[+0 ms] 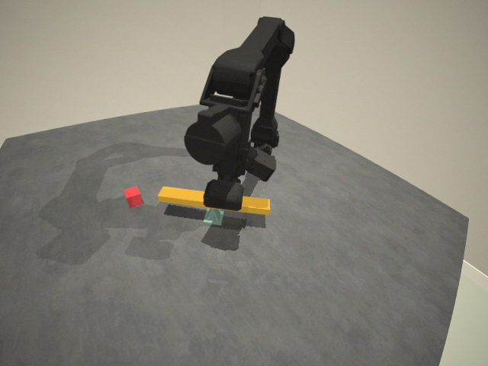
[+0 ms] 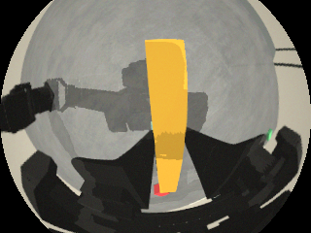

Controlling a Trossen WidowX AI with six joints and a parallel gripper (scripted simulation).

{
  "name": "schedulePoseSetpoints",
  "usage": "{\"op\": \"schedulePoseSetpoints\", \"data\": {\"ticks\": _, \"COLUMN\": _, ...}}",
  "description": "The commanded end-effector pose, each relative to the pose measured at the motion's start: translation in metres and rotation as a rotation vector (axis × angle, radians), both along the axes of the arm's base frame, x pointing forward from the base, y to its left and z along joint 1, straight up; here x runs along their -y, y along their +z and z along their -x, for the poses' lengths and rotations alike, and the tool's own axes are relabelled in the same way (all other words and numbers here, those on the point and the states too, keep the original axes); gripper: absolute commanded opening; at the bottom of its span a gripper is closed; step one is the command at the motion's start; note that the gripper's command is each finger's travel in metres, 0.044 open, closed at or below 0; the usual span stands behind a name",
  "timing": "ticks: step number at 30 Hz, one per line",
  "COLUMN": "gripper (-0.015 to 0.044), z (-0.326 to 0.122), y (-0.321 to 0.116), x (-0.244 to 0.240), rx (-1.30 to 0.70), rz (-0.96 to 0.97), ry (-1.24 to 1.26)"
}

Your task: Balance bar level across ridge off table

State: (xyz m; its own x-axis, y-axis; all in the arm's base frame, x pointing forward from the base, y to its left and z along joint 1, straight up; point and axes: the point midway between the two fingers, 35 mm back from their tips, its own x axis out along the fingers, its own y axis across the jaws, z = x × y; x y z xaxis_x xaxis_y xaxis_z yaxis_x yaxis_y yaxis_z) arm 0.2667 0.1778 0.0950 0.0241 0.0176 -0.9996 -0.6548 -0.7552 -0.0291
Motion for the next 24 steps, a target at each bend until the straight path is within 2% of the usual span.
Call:
{"op": "schedulePoseSetpoints", "data": {"ticks": 1, "gripper": 0.0000, "z": 0.0007, "y": -0.0029, "x": 0.0005, "rx": -0.002, "rz": 0.003, "ry": 0.005}}
{"op": "schedulePoseSetpoints", "data": {"ticks": 24, "gripper": 0.0000, "z": 0.0001, "y": 0.0001, "x": -0.0001, "rx": 0.001, "rz": 0.000, "ry": 0.001}}
